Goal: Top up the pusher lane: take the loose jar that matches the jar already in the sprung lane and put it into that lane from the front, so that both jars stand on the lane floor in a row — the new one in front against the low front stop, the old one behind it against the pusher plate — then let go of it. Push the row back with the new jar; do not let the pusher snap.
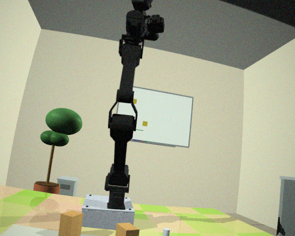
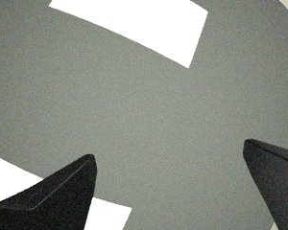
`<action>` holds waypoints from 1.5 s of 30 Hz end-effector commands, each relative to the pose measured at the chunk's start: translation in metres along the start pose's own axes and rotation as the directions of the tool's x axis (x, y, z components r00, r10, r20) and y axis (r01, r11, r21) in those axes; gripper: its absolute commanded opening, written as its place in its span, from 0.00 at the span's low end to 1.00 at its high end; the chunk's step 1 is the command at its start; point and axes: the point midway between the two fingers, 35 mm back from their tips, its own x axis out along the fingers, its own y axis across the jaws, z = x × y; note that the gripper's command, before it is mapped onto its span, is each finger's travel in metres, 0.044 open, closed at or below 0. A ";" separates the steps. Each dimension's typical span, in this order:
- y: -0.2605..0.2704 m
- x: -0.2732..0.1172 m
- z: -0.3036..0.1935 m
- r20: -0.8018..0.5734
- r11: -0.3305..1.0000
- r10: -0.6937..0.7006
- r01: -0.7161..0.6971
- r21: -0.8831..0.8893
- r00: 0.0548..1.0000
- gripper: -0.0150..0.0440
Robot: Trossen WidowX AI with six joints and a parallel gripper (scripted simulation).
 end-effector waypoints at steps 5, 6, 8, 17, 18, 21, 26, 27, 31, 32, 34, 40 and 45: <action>-0.041 0.004 -0.021 -0.001 0.981 -0.085 0.083 -0.177 0.996 1.00; -0.053 0.004 -0.024 0.004 0.968 -0.110 0.108 -0.226 0.994 1.00; -0.078 0.006 -0.029 0.020 0.934 -0.162 0.159 -0.319 0.987 1.00; -0.194 0.001 -0.001 0.188 0.659 -0.380 0.407 -0.633 0.906 1.00; -0.205 -0.001 0.007 0.215 0.618 -0.400 0.435 -0.654 0.891 1.00; -0.236 -0.009 0.034 0.305 0.487 -0.450 0.517 -0.704 0.840 1.00; -0.275 -0.028 0.091 0.477 0.235 -0.496 0.641 -0.731 0.726 1.00; -0.281 -0.034 0.103 0.512 0.184 -0.500 0.663 -0.726 0.699 1.00; -0.300 -0.060 0.155 0.641 0.002 -0.505 0.744 -0.668 0.578 1.00; -0.303 -0.068 0.168 0.673 -0.040 -0.501 0.762 -0.646 0.544 1.00; -0.308 -0.085 0.196 0.733 -0.121 -0.491 0.796 -0.593 0.471 1.00; -0.305 -0.148 0.273 0.876 -0.327 -0.424 0.864 -0.383 0.228 1.00; -0.290 -0.216 0.329 0.936 -0.459 -0.351 0.874 -0.159 -0.014 1.00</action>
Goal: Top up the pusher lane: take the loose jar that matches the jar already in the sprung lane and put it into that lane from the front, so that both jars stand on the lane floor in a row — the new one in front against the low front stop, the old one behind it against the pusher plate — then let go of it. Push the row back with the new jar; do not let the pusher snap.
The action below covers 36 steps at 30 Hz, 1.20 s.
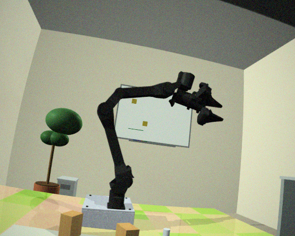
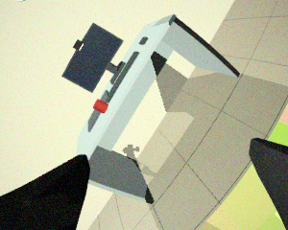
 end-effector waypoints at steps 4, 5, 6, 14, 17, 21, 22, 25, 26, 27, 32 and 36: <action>-0.117 0.032 -0.006 -0.066 0.940 -0.341 0.339 -0.036 0.938 1.00; -0.135 0.034 -0.007 -0.078 0.922 -0.388 0.386 -0.037 0.919 1.00; -0.152 0.034 -0.007 -0.091 0.902 -0.432 0.431 -0.037 0.897 1.00; -0.285 0.009 -0.022 -0.239 0.681 -0.714 0.733 -0.015 0.658 1.00; -0.330 -0.013 -0.034 -0.320 0.574 -0.776 0.819 -0.001 0.544 1.00; -0.381 -0.051 -0.056 -0.447 0.421 -0.808 0.907 0.018 0.384 1.00; -0.391 -0.061 -0.062 -0.480 0.382 -0.806 0.924 0.023 0.345 1.00; -0.415 -0.091 -0.082 -0.576 0.276 -0.780 0.961 0.033 0.244 1.00; -0.420 -0.094 -0.081 -0.586 0.265 -0.776 0.964 0.034 0.234 1.00; -0.424 -0.097 -0.080 -0.595 0.256 -0.772 0.966 0.035 0.225 1.00; -0.425 -0.098 -0.080 -0.598 0.252 -0.770 0.967 0.035 0.223 1.00; -0.447 -0.093 -0.098 -0.598 0.252 -0.770 0.967 0.035 0.222 1.00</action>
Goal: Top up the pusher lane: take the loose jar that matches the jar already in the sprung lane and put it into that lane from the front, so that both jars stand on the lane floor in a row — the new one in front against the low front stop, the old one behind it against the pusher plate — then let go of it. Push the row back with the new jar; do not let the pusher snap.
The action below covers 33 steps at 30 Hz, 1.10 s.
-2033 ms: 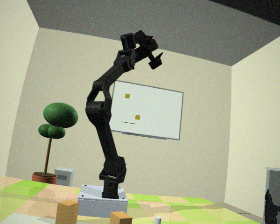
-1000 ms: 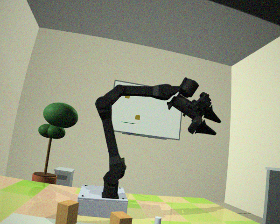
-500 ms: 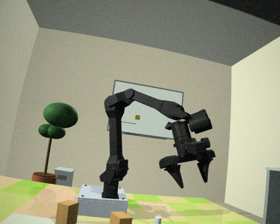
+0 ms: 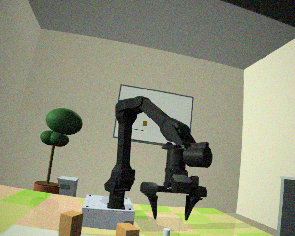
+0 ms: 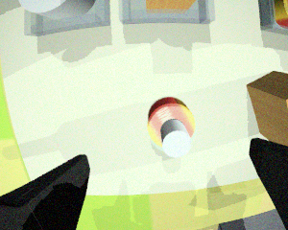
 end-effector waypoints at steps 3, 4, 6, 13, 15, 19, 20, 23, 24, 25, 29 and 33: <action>-0.005 0.024 -0.007 -0.028 1.000 -0.016 0.016 -0.005 0.999 1.00; -0.005 0.024 -0.007 -0.028 1.000 -0.016 0.016 -0.005 0.999 1.00; -0.006 0.025 -0.007 -0.028 1.000 -0.016 0.016 -0.005 0.999 1.00; -0.006 0.039 -0.008 -0.028 1.000 -0.016 0.016 -0.005 0.999 1.00; -0.006 0.042 -0.008 -0.028 1.000 -0.016 0.016 -0.005 0.999 1.00; -0.006 0.048 -0.008 -0.028 1.000 -0.016 0.016 -0.005 0.999 1.00; -0.006 0.050 -0.008 -0.028 1.000 -0.016 0.016 -0.005 0.999 1.00; -0.006 0.055 -0.008 -0.028 1.000 -0.016 0.016 -0.005 0.999 1.00; -0.006 0.056 -0.008 -0.028 1.000 -0.016 0.016 -0.005 0.999 1.00; -0.006 0.058 -0.008 -0.028 1.000 -0.016 0.016 -0.005 0.999 1.00; -0.006 0.065 -0.008 -0.028 1.000 -0.016 0.016 -0.005 0.999 1.00; -0.006 0.071 -0.009 -0.028 1.000 -0.016 0.016 -0.005 0.999 1.00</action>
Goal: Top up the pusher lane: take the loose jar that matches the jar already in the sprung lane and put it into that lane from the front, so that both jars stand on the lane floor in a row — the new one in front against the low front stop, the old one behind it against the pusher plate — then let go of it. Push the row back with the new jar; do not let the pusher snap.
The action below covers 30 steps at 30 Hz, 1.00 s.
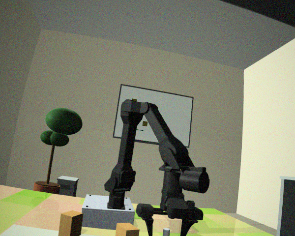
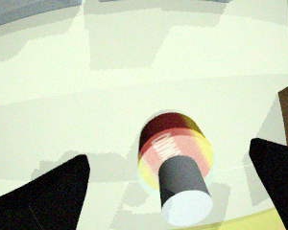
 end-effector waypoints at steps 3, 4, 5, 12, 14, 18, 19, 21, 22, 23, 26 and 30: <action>-0.002 0.009 -0.004 -0.011 1.000 -0.003 0.003 -0.006 1.000 1.00; -0.002 0.009 -0.004 -0.011 1.000 -0.003 0.003 -0.006 1.000 0.96; -0.002 0.009 -0.004 -0.011 1.000 -0.003 0.003 -0.006 1.000 0.91; -0.002 0.009 -0.004 -0.011 1.000 -0.003 0.003 -0.006 1.000 0.60; -0.002 0.009 -0.004 -0.011 1.000 -0.003 0.003 -0.006 1.000 0.54; -0.002 0.009 -0.004 -0.011 1.000 -0.003 0.003 -0.006 1.000 0.50; -0.002 0.009 -0.004 -0.011 1.000 -0.003 0.003 -0.006 1.000 0.49; -0.002 0.008 -0.003 -0.011 1.000 -0.003 0.003 -0.006 1.000 0.40; -0.001 0.005 -0.003 -0.011 1.000 -0.003 0.003 -0.006 1.000 0.35; 0.000 0.001 -0.001 -0.011 1.000 -0.003 0.003 -0.006 1.000 0.31; 0.002 -0.017 0.003 -0.011 1.000 -0.003 0.003 -0.006 1.000 0.25; 0.003 -0.042 0.006 -0.011 1.000 -0.003 0.003 -0.006 1.000 0.25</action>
